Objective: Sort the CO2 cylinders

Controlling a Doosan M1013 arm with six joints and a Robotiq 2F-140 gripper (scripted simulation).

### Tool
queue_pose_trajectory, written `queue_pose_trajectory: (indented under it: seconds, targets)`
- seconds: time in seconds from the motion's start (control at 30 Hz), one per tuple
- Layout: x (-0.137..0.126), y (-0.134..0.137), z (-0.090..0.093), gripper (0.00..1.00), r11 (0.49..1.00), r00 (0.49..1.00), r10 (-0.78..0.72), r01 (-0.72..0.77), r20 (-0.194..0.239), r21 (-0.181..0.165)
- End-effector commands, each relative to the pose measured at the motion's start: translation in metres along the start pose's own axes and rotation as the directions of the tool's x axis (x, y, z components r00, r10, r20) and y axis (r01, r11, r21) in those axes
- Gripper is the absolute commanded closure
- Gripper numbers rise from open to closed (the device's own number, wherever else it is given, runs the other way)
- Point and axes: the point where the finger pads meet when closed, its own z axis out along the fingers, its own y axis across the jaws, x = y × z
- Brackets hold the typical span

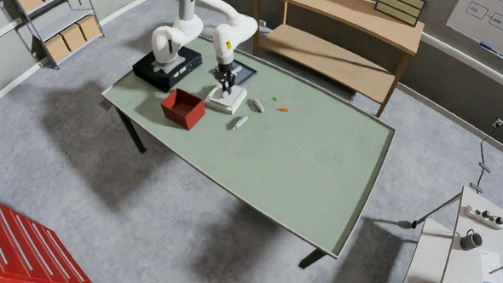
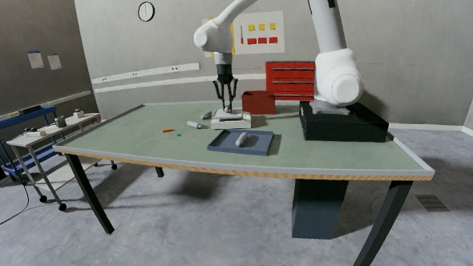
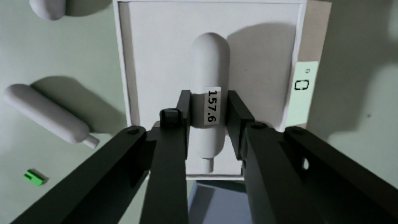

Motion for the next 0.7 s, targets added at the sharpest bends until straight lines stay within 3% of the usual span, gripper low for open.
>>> queue_pose_trajectory:
  seconds: [0.0, 0.43, 0.47, 0.67]
  targets:
    - [0.0000, -0.0006, 0.0011, 0.90, 1.000, 1.000, 0.000, 0.000, 0.000, 0.001]
    - [0.0000, -0.0006, 0.0038, 0.90, 1.000, 1.000, 0.000, 0.000, 0.000, 0.001]
    - [0.0000, -0.0006, 0.0038, 0.60, 1.000, 1.000, 0.000, 0.000, 0.000, 0.001]
    - [0.0000, -0.0006, 0.0038, 0.60, 1.000, 1.000, 0.000, 0.000, 0.000, 0.001]
